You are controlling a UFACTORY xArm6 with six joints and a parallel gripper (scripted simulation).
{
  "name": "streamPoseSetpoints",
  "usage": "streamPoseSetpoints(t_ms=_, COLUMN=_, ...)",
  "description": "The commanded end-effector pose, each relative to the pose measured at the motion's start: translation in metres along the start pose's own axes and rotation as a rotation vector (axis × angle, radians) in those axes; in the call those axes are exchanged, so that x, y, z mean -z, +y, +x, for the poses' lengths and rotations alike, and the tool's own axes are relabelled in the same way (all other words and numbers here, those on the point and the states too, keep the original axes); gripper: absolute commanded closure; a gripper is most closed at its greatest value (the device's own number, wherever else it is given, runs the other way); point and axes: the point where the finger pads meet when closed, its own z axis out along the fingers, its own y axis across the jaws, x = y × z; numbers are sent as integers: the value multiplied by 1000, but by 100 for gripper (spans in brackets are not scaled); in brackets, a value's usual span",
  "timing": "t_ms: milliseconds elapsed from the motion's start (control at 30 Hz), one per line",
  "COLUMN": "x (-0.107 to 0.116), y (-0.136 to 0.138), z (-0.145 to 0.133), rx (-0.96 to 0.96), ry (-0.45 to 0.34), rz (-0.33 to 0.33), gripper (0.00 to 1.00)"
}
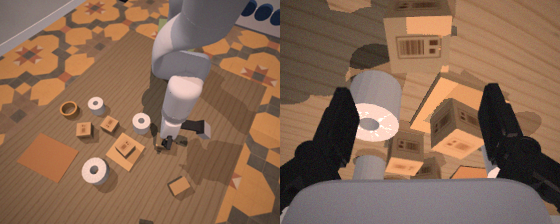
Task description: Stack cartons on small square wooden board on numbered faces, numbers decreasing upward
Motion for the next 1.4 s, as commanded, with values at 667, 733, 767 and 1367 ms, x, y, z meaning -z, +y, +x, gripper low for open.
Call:
streamPoseSetpoints(t_ms=667, x=-7, y=1, z=-1, rx=1, ry=-2, rz=-2, gripper=0)
streamPoseSetpoints(t_ms=733, x=-9, y=1, z=-1, rx=1, ry=-2, rz=-2, gripper=0)
streamPoseSetpoints(t_ms=767, x=-10, y=2, z=-1, rx=1, ry=-2, rz=-2, gripper=0)
streamPoseSetpoints(t_ms=1367, x=-30, y=1, z=-1, rx=0, ry=1, rz=-2, gripper=0)
